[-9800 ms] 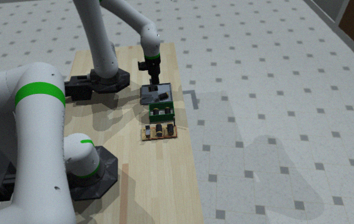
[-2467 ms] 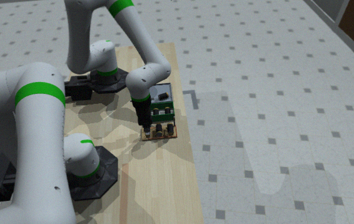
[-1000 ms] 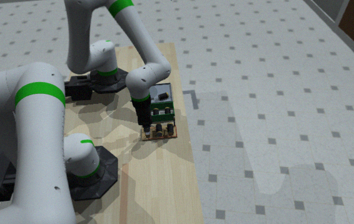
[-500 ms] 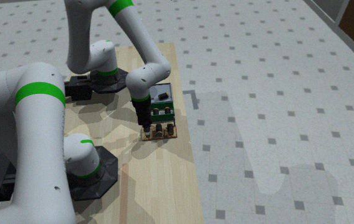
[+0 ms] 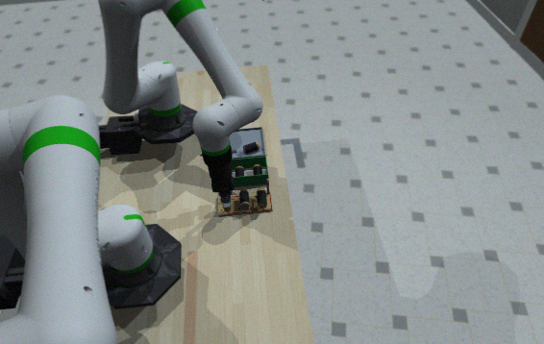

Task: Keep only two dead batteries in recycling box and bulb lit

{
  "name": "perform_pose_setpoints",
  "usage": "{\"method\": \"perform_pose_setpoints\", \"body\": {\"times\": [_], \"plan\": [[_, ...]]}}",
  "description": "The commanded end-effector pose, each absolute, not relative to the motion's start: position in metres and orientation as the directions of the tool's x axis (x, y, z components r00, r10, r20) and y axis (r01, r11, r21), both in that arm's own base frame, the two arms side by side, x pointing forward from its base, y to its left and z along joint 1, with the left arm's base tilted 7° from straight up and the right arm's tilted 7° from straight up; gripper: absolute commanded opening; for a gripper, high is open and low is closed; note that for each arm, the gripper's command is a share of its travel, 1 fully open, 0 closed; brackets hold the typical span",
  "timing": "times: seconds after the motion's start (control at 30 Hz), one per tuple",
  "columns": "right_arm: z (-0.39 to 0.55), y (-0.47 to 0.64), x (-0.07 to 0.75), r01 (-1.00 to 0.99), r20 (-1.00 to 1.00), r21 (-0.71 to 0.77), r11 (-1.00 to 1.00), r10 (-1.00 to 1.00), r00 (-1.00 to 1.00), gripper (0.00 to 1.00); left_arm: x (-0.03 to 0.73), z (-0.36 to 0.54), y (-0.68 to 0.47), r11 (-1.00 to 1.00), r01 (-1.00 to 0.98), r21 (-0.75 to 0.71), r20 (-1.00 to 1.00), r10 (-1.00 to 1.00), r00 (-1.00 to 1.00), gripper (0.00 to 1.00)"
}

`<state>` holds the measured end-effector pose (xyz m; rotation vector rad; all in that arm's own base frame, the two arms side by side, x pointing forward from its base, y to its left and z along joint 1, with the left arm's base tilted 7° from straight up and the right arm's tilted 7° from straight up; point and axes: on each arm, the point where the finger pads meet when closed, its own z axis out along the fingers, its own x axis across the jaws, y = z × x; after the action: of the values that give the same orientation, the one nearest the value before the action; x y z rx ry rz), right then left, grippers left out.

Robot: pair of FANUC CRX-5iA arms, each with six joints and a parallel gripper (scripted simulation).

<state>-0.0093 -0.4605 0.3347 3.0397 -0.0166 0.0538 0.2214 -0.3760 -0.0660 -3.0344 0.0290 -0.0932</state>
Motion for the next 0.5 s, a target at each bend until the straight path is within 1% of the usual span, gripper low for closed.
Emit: {"method": "perform_pose_setpoints", "body": {"times": [0.0,0.47], "plan": [[0.343,-0.46,-0.015,-0.025,0.031,0.114,-0.993,-0.022,0.999,1.0,0.222,-0.06,-0.385,-0.996,-0.013,-0.087,0.068,-0.019,0.997,0.57],[0.343,-0.46,-0.015,-0.025,0.031,0.114,-0.993,-0.022,0.999,1.0,0.223,-0.073,-0.384,-0.996,-0.013,-0.087,0.068,-0.019,0.997,0.57]]}}
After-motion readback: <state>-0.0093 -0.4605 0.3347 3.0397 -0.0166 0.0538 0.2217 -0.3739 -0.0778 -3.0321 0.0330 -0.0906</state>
